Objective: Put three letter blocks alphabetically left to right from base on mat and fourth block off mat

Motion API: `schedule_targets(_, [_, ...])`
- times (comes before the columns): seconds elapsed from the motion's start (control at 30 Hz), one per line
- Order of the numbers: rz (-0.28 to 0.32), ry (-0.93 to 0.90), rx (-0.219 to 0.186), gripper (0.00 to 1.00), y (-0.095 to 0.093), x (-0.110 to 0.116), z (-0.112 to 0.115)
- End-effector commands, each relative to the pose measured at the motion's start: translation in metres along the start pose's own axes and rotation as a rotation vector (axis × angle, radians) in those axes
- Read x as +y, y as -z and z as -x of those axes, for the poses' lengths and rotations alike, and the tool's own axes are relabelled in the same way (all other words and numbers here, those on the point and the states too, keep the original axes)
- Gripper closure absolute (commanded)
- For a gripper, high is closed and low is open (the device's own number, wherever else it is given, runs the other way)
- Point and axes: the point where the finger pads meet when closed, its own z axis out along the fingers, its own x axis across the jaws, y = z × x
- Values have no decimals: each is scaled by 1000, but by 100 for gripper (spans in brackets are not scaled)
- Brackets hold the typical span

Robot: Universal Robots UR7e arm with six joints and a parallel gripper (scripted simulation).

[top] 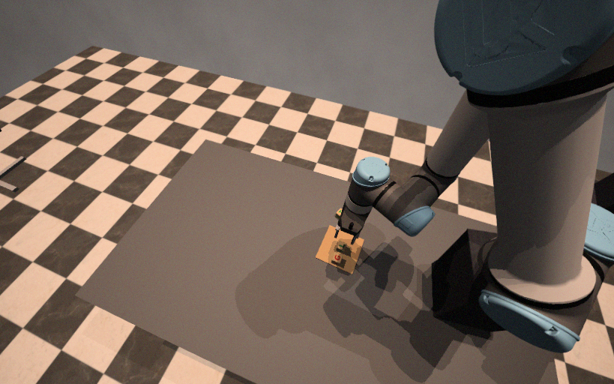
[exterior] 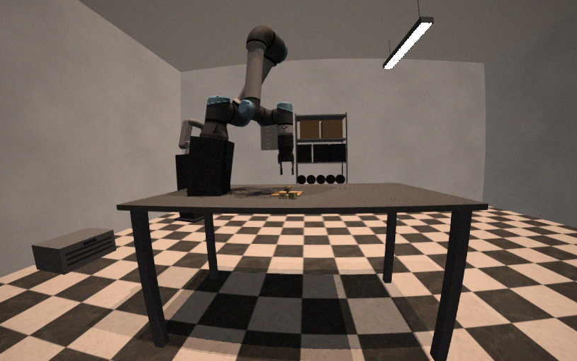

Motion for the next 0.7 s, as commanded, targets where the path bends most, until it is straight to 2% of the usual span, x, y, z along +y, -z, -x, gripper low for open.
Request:
schedule_targets(0.0, [-1,-1,0,0,0,0,0])
schedule_targets(0.37, [0,23,2,0,0,4,-2])
schedule_targets(0.67, [0,181,1,0,-2,17,-8])
